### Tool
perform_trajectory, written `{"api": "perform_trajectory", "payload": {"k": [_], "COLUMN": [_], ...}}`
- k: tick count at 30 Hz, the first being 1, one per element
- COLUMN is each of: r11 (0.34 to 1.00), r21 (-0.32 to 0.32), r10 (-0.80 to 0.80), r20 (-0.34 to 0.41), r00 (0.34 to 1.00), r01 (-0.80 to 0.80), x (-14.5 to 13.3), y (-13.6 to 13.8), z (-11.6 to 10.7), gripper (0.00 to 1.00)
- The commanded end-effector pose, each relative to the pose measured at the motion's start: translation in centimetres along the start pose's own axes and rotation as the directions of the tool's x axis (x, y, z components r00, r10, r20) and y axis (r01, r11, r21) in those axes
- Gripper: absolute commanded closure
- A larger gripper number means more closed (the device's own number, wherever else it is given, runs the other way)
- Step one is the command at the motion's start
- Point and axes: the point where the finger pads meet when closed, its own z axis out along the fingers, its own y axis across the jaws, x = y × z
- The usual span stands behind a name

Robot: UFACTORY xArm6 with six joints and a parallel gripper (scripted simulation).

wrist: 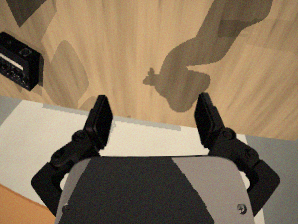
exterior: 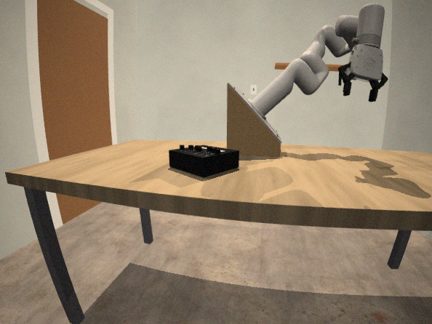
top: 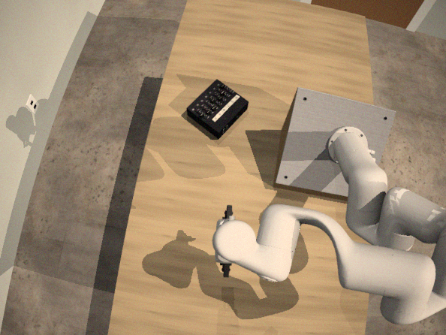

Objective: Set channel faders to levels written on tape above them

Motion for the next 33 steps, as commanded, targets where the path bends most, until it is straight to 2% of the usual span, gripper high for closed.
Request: {"api": "perform_trajectory", "payload": {"k": [1,3,5,8,9,11,12,14,15,17,18,20,21,23,24,26,27,29,30,32,33], "r11": [0.988,0.988,0.939,0.939,0.900,0.900,0.851,0.851,0.795,0.795,0.731,0.731,0.663,0.663,0.591,0.591,0.516,0.516,0.442,0.442,0.369], "r21": [0.016,0.016,0.031,0.031,0.036,0.036,0.040,0.040,0.043,0.043,0.044,0.044,0.045,0.045,0.044,0.044,0.044,0.044,0.043,0.043,0.042], "r10": [0.153,0.153,0.344,0.344,0.436,0.436,0.524,0.524,0.607,0.607,0.682,0.682,0.749,0.749,0.807,0.807,0.856,0.856,0.896,0.896,0.928], "r20": [-0.018,-0.018,-0.024,-0.024,-0.027,-0.027,-0.029,-0.029,-0.032,-0.032,-0.035,-0.035,-0.039,-0.039,-0.044,-0.044,-0.049,-0.049,-0.056,-0.056,-0.063], "r00": [0.988,0.988,0.939,0.939,0.899,0.899,0.851,0.851,0.794,0.794,0.731,0.731,0.662,0.662,0.589,0.589,0.514,0.514,0.440,0.440,0.366], "r01": [-0.153,-0.153,-0.343,-0.343,-0.435,-0.435,-0.523,-0.523,-0.605,-0.605,-0.680,-0.680,-0.747,-0.747,-0.806,-0.806,-0.855,-0.855,-0.896,-0.896,-0.928], "x": [-3.3,-3.3,-6.2,-6.2,-7.4,-7.4,-8.5,-8.5,-9.3,-9.3,-9.9,-9.9,-10.3,-10.3,-10.5,-10.5,-10.4,-10.4,-10.2,-10.2,-9.8], "y": [-2.9,-2.9,-7.7,-7.7,-10.4,-10.4,-13.2,-13.2,-16.1,-16.1,-19.1,-19.1,-22.1,-22.1,-25.1,-25.1,-28.0,-28.0,-30.7,-30.7,-33.3], "z": [0.7,0.7,1.5,1.5,1.9,1.9,2.3,2.3,2.8,2.8,3.3,3.3,3.8,3.8,4.3,4.3,4.9,4.9,5.5,5.5,6.1], "gripper": [0.00,0.00,0.00,0.00,0.00,0.00,0.00,0.00,0.00,0.00,0.00,0.00,0.00,0.00,0.00,0.00,0.00,0.00,0.00,0.00,0.00]}}
